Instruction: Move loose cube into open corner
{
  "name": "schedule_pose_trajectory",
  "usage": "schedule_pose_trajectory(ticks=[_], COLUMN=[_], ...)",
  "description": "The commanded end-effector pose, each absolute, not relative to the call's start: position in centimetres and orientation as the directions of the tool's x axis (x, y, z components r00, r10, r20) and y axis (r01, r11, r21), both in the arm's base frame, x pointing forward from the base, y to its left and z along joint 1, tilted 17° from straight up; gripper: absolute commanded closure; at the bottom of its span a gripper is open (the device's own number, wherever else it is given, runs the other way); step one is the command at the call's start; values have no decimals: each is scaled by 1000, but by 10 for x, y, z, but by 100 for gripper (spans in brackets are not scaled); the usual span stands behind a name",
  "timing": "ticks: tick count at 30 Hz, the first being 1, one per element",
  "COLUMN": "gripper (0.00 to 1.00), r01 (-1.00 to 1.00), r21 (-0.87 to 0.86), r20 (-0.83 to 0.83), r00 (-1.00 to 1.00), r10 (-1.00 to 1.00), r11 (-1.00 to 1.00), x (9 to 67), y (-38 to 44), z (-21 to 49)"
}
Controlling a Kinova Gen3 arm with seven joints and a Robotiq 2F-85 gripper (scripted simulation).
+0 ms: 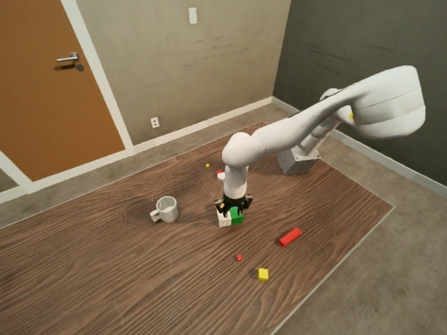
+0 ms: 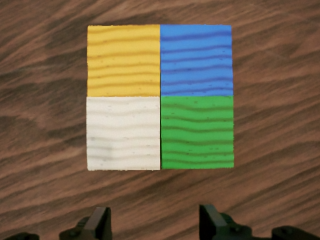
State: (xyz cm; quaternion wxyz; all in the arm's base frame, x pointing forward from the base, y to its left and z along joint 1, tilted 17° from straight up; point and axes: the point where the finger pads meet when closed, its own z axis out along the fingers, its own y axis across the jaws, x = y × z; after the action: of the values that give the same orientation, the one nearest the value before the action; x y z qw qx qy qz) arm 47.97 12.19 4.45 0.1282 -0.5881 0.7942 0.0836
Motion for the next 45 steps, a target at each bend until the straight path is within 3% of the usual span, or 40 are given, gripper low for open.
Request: schedule_pose_trajectory(ticks=[1, 45], gripper=[45, 46], r01=[-954, -951], r21=[-11, -8], r20=[-304, -304], r00=[-283, -293], r10=[-910, -907], r11=[300, 310], x=[477, 477], y=[122, 121], z=[47, 47])
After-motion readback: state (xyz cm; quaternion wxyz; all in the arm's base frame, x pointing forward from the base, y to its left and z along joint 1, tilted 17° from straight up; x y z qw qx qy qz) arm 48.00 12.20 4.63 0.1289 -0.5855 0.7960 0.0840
